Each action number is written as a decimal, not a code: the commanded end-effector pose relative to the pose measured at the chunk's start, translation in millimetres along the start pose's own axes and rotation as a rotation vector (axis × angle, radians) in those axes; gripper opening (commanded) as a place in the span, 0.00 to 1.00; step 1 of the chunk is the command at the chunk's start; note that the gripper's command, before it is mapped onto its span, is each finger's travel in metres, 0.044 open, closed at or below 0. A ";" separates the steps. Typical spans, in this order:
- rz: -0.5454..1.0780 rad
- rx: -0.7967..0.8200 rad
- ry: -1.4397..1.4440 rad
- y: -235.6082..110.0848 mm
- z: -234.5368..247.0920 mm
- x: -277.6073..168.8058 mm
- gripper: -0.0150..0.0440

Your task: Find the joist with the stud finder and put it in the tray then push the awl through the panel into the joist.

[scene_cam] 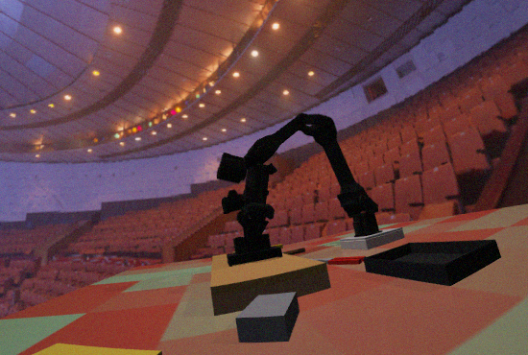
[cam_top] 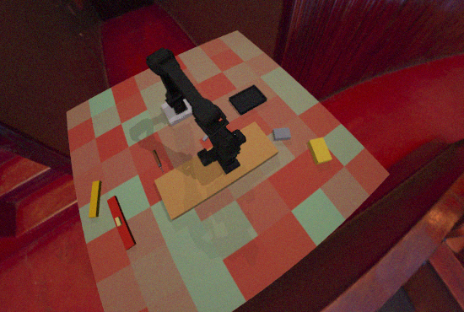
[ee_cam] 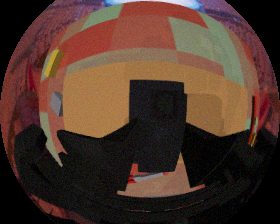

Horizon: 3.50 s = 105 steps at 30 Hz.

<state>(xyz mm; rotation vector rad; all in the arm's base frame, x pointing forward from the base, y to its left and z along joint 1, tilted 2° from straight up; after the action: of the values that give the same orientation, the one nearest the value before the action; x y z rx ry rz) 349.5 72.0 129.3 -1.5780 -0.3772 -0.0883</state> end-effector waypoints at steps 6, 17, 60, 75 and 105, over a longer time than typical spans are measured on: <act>0.001 -0.007 0.002 0.1 -21.9 -3.9 0.25; 0.001 -0.010 0.001 -0.1 -44.1 -7.1 0.25; 0.002 -0.019 -0.001 -1.5 -130.9 -19.5 0.25; 0.003 -0.022 -0.002 -2.3 -161.1 -23.7 0.25; 0.004 -0.028 -0.004 -4.4 -221.5 -32.2 0.25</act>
<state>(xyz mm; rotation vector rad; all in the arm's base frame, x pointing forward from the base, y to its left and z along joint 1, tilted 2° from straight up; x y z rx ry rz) 356.7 -141.5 135.6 -1.6008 -0.3813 -0.0880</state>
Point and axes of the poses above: the point midway between the two fingers, 35 mm back from their tips, its own y axis out along the fingers, its own z axis across the jaws, x = y × z, the point moved 6 cm from there along -y, back along the fingers, and after that the axes turned 8 degrees about -y, right-handed, at the moved point
